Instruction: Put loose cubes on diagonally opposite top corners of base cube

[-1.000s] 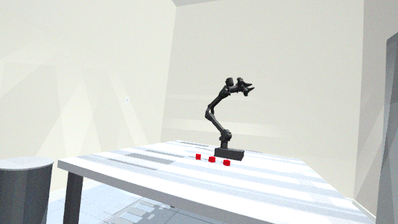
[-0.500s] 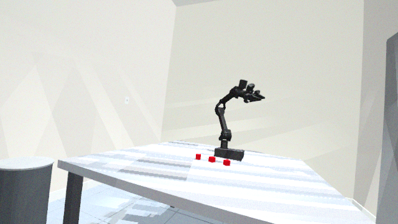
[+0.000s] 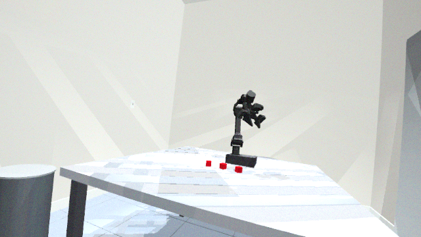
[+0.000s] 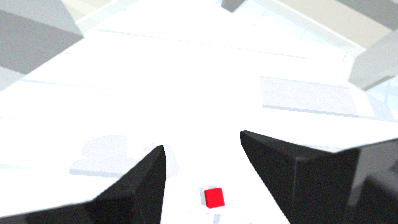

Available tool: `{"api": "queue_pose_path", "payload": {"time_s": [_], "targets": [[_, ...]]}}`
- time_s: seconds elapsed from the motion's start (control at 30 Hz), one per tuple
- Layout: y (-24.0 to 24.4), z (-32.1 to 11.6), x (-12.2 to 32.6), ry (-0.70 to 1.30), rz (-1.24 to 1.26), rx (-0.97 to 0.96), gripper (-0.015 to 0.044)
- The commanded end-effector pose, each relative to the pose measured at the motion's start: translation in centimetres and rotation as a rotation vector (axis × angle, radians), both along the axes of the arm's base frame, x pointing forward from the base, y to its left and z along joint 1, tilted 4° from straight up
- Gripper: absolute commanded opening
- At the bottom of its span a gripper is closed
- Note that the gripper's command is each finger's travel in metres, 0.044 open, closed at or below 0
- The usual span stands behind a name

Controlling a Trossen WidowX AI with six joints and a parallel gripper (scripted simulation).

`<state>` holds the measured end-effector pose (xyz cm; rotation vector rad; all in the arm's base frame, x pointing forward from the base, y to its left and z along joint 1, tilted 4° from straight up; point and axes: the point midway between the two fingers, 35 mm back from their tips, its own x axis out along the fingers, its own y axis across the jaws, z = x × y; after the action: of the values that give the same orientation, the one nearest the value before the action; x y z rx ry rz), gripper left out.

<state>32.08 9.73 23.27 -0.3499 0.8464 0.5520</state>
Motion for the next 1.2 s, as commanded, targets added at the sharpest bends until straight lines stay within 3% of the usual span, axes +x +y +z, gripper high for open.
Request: {"api": "queue_pose_path", "payload": {"time_s": [0.0, 0.4, 0.67, 0.9, 1.17], "targets": [[-4.7, -4.5, 0.5, 0.122, 0.022, -0.177, 0.0265], [-16.3, -14.3, -4.2, 0.564, 0.245, -0.427, 0.0265], [-16.7, -14.8, -4.5, 0.583, 0.258, -0.429, 0.0265], [-16.8, -20.3, -4.7, 0.583, 0.258, -0.429, 0.0265], [-16.8, -22.0, -4.9, 0.583, 0.258, -0.429, 0.0265]]}}
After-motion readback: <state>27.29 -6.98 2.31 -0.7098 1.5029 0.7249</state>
